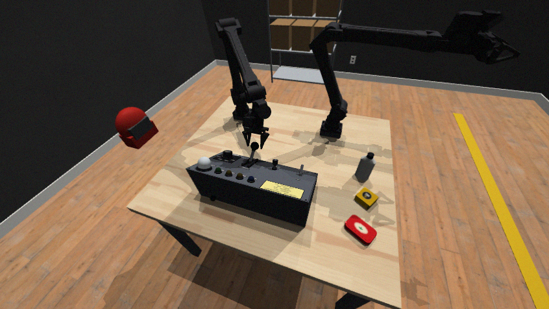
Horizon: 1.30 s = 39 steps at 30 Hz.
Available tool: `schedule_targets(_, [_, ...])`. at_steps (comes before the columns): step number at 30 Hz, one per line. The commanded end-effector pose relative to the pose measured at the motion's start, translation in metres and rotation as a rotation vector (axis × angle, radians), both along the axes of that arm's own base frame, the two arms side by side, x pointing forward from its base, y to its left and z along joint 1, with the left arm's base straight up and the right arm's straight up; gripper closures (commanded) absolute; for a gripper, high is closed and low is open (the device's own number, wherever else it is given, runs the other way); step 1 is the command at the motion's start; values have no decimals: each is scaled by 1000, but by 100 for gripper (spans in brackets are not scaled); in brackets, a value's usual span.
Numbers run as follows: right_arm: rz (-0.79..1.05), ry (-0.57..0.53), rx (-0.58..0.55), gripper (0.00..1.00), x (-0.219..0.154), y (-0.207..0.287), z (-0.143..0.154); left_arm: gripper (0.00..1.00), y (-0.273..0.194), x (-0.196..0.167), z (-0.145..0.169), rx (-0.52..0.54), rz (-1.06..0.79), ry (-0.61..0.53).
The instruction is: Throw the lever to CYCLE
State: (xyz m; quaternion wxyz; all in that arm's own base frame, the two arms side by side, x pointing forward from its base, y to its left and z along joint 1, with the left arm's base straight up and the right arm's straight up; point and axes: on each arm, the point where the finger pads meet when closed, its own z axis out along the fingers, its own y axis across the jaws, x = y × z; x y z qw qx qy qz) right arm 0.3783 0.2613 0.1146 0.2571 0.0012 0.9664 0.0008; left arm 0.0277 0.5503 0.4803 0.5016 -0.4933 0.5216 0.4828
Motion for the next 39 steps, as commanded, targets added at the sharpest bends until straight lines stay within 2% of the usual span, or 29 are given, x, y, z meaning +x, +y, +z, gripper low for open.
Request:
schedule_targets(1, [2,-13,8,30,3,-2,5,0,-6,-7,20,30,9,-10])
schedule_targets(39, [2,-38,31,30,14,7,25,0,-6,-7,20,30,9,-10])
